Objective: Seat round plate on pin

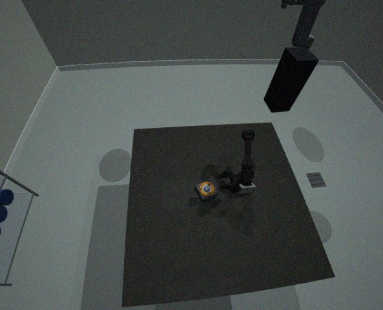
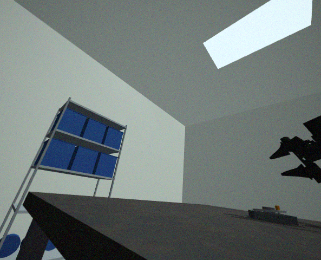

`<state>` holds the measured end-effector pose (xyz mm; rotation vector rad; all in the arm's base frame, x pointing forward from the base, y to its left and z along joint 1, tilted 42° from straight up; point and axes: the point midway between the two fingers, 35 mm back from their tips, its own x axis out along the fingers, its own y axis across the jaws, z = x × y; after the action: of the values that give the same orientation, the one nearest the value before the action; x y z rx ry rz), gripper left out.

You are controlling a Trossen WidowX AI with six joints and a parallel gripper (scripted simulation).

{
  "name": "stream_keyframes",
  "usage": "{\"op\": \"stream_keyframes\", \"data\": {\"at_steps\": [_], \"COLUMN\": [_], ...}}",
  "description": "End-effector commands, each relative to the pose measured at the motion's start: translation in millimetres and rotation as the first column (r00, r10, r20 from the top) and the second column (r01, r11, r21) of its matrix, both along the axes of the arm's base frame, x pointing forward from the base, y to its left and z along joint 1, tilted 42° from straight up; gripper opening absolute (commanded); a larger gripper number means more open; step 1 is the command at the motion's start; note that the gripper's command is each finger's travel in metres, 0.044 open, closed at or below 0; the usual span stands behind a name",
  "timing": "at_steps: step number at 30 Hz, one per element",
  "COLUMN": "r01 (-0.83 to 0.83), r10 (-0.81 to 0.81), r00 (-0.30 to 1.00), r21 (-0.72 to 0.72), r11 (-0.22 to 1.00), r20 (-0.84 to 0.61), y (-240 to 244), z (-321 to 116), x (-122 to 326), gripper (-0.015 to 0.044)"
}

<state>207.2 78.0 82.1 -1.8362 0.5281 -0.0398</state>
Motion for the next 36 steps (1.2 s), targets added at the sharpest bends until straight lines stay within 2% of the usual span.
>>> {"op": "stream_keyframes", "data": {"at_steps": [1, 5, 8, 10, 12, 15, 16, 18, 19, 22, 24, 36], "r01": [0.008, 0.201, 0.399, 0.44, 0.554, 0.725, 0.773, 0.797, 0.824, 0.889, 0.894, 0.893], "r10": [-0.008, -0.19, -0.369, -0.406, -0.509, -0.669, -0.716, -0.741, -0.77, -0.856, -0.874, -0.876], "r00": [1.0, 0.978, 0.916, 0.897, 0.832, 0.681, 0.619, 0.581, 0.53, 0.307, 0.206, 0.194], "r21": [0.007, 0.152, 0.269, 0.288, 0.337, 0.399, 0.414, 0.422, 0.43, 0.447, 0.448, 0.448], "r11": [1.0, 0.968, 0.876, 0.85, 0.761, 0.561, 0.481, 0.432, 0.369, 0.101, -0.014, -0.029], "r20": [-0.003, -0.08, -0.157, -0.173, -0.22, -0.298, -0.323, -0.337, -0.355, -0.417, -0.439, -0.442], "y": [-0.4, -11.7, -28.2, -32.3, -44.9, -68.5, -76.8, -81.7, -87.8, -112.2, -122.1, -126.8], "z": [-0.2, -3.5, -6.4, -6.8, -7.8, -8.5, -8.4, -8.2, -7.9, -5.4, -3.9, -5.6], "x": [1.1, 22.1, 38.4, 41.2, 48.1, 55.8, 57.3, 58.0, 58.6, 58.0, 56.7, 60.1], "gripper": [0.0374, 0.0269, 0.019, 0.0137, 0.0085, 0.0006, 0.0, 0.0, 0.0, 0.0, 0.0, 0.0]}}
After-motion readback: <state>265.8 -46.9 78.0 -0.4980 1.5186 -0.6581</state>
